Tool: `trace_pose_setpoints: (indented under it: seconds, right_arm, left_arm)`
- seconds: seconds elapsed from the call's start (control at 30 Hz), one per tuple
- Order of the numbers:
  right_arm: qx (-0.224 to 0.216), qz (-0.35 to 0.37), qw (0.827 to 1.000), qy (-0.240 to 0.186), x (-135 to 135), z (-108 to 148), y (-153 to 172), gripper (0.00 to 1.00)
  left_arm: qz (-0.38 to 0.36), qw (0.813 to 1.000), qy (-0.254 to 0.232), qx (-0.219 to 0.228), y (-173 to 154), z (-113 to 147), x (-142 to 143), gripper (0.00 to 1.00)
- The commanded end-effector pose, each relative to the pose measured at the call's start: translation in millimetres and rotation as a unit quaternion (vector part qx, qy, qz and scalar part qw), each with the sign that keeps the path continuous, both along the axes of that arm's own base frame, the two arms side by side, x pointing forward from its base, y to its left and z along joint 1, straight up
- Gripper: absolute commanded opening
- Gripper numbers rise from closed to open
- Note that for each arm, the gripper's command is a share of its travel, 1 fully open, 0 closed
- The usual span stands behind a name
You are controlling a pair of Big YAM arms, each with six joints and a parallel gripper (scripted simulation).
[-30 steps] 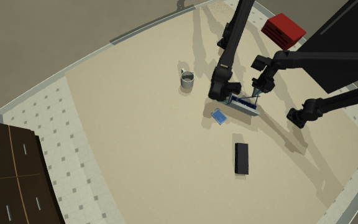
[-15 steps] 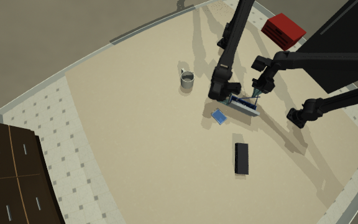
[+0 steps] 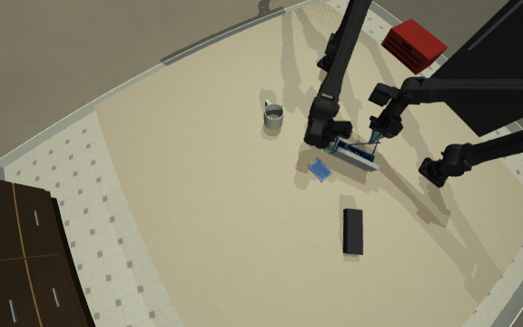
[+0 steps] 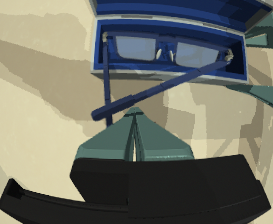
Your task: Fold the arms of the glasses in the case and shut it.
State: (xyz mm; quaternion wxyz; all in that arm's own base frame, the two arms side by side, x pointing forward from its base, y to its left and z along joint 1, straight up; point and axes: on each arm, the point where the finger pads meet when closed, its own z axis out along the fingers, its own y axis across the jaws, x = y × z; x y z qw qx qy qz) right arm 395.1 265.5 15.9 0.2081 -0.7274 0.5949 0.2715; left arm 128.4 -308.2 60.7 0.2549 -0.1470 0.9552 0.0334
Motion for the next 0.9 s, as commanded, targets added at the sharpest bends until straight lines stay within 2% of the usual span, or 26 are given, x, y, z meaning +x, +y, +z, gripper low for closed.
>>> trace_pose_setpoints:
  seconds: [0.0, 0.87]
  right_arm:
    - [0.006, 0.026, 1.0, -0.014, -4.9, 6.2, -1.0, 0.57]
    - [0.006, 0.027, 1.0, -0.013, -5.7, 5.9, -0.2, 0.57]
  left_arm:
    - [0.018, 0.999, 0.0, 0.029, 27.0, -16.0, 17.2, 0.0]
    - [0.018, 0.999, -0.001, 0.035, 31.3, -19.7, 17.8, 0.0]
